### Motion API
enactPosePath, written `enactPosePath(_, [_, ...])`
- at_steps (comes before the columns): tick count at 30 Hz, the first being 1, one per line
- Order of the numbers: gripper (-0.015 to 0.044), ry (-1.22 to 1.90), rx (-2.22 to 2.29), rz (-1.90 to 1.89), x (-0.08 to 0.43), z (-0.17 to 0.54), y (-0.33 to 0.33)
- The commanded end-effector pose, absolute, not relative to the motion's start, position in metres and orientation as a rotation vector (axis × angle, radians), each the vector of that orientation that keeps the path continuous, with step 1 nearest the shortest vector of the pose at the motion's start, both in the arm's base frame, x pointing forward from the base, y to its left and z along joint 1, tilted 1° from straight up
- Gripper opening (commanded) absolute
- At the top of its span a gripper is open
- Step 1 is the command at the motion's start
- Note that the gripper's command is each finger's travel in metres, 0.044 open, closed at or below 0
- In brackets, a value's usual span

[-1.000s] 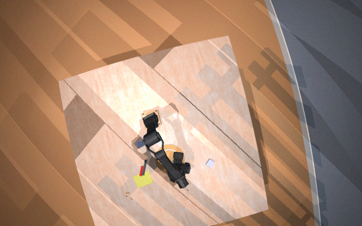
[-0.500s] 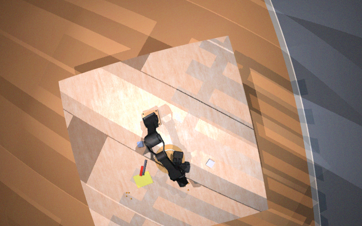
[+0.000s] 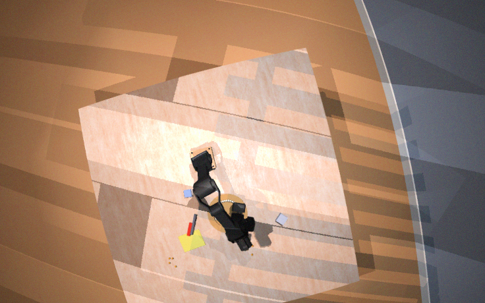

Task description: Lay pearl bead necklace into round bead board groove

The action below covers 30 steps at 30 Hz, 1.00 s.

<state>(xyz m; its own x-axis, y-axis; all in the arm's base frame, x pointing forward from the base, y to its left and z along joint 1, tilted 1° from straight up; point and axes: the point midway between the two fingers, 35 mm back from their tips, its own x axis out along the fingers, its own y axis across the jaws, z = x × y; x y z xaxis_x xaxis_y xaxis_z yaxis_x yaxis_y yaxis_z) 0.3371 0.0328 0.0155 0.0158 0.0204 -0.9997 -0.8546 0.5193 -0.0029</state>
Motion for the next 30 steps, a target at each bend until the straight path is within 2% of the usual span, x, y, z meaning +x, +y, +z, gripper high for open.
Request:
enactPosePath(1, [0.0000, 1.395, -0.788, 0.804, 0.337, 0.016, 0.033])
enactPosePath(30, [0.0000, 1.397, -0.783, 0.801, 0.350, 0.021, 0.033])
